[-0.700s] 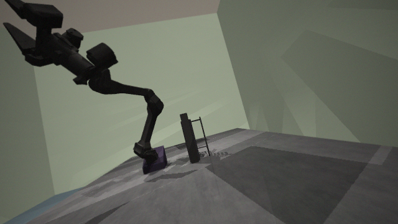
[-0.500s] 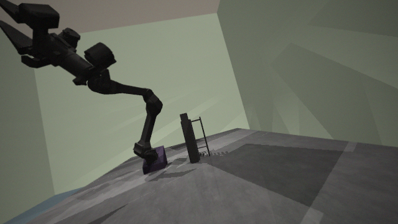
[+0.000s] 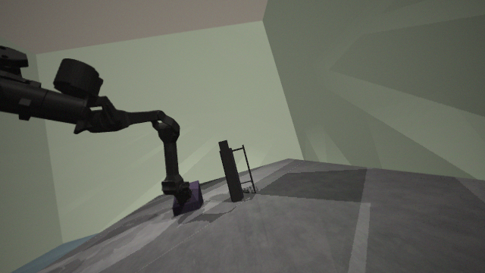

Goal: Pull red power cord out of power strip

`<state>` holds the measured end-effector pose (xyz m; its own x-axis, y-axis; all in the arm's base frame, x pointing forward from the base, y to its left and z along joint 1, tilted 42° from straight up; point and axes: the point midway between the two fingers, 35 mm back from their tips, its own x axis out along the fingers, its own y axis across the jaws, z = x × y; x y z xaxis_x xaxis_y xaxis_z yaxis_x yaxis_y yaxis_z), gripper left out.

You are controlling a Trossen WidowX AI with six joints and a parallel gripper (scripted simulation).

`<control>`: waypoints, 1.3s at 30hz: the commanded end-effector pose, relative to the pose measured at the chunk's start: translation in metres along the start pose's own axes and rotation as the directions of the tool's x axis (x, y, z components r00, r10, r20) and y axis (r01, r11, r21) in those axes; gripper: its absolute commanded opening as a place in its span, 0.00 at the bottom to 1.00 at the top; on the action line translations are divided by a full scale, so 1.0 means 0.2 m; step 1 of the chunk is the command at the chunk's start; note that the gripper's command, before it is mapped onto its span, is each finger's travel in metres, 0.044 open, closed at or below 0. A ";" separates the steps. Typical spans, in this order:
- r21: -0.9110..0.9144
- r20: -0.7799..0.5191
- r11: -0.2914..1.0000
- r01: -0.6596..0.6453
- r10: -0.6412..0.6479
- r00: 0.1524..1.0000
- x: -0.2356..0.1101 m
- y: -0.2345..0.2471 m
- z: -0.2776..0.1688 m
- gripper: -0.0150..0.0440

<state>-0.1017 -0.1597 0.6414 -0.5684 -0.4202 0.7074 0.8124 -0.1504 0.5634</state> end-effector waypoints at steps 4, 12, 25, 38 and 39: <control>-0.006 -0.223 0.997 -0.071 0.068 0.972 -0.04 0.11 -0.36 0.53; 0.008 -0.457 0.982 -0.191 0.173 0.872 -0.21 0.31 -0.74 0.53; 0.105 -0.739 0.884 -0.455 0.376 0.560 -0.76 0.72 -1.21 0.53; 0.313 -0.840 0.613 -0.725 0.535 0.090 -1.64 1.10 -1.34 0.53; 0.331 -0.839 0.584 -0.741 0.542 0.052 -1.71 1.12 -1.33 0.53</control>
<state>0.2789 -0.3044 0.4335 0.4444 -0.8945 0.0481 0.8955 0.4450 0.0018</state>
